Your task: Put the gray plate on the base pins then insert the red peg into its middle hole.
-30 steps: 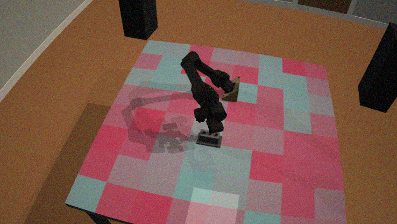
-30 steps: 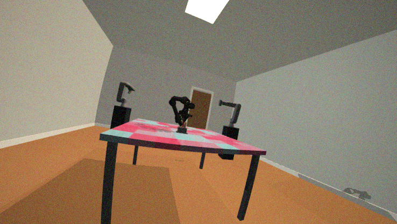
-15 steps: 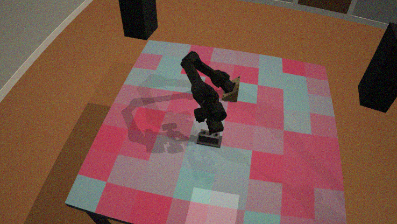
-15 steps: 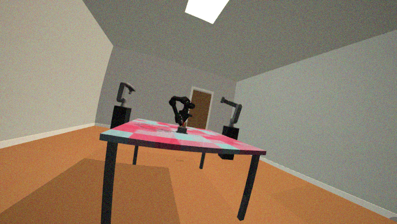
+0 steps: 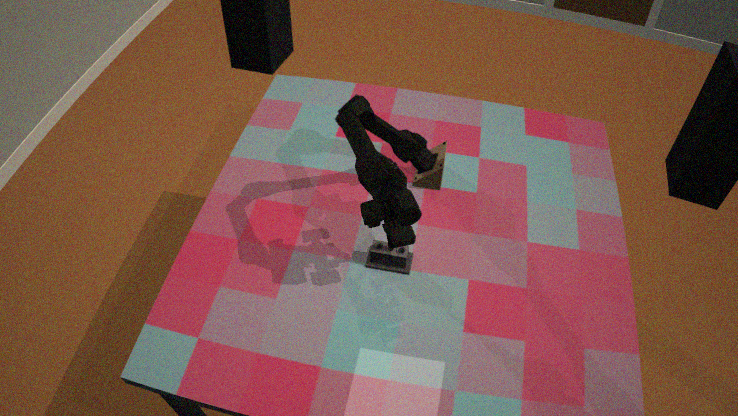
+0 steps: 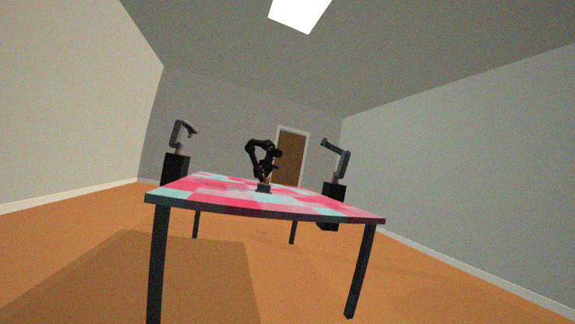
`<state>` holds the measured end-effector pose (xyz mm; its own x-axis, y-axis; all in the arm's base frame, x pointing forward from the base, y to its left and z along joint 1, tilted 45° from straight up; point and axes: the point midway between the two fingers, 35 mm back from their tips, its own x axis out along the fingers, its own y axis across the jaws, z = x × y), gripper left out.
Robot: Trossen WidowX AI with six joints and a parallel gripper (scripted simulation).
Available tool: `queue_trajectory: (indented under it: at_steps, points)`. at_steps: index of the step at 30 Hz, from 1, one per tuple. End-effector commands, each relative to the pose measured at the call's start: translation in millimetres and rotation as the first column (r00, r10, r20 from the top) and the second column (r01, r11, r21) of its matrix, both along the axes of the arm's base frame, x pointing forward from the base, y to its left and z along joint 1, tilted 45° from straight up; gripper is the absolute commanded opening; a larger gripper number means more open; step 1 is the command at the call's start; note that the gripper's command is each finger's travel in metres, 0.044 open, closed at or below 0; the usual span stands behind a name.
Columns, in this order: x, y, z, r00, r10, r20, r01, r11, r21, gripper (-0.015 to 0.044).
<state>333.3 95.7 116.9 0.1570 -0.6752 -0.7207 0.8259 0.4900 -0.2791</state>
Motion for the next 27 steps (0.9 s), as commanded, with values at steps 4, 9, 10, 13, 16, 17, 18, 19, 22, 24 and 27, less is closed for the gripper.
queue_trajectory:
  at_steps: [4,9,10,13,16,17,18,19,22,24,27]
  points:
    - [-1.7,-1.7,1.5,1.0,0.001,0.0,-0.001,1.0,0.0,0.0]
    - [-2.3,-2.3,1.9,1.0,0.001,0.0,-0.001,1.0,0.0,0.0]
    - [-2.2,-2.4,2.0,1.0,0.001,0.0,-0.001,1.0,0.0,0.0]
    - [-1.7,-2.3,2.1,1.0,0.001,0.0,-0.001,1.0,0.0,0.0]
    - [-1.3,-2.2,1.7,1.0,0.001,0.0,-0.001,1.0,0.0,0.0]
    - [-1.1,-2.5,1.3,1.0,0.001,0.0,-0.001,1.0,0.0,0.0]
    - [-1.0,-3.0,0.8,1.0,0.001,0.0,-0.001,1.0,-0.001,0.0]
    - [-0.7,-3.7,0.0,1.0,0.002,-0.001,-0.002,1.0,-0.001,0.0]
    - [0.2,-6.3,-2.9,1.0,0.003,-0.001,-0.003,1.0,-0.003,0.0]
    - [0.8,-8.3,-5.2,1.0,0.004,-0.002,-0.004,1.0,-0.004,0.0]
    - [1.6,-11.5,-8.5,1.0,0.006,-0.003,-0.006,1.0,-0.006,0.0]
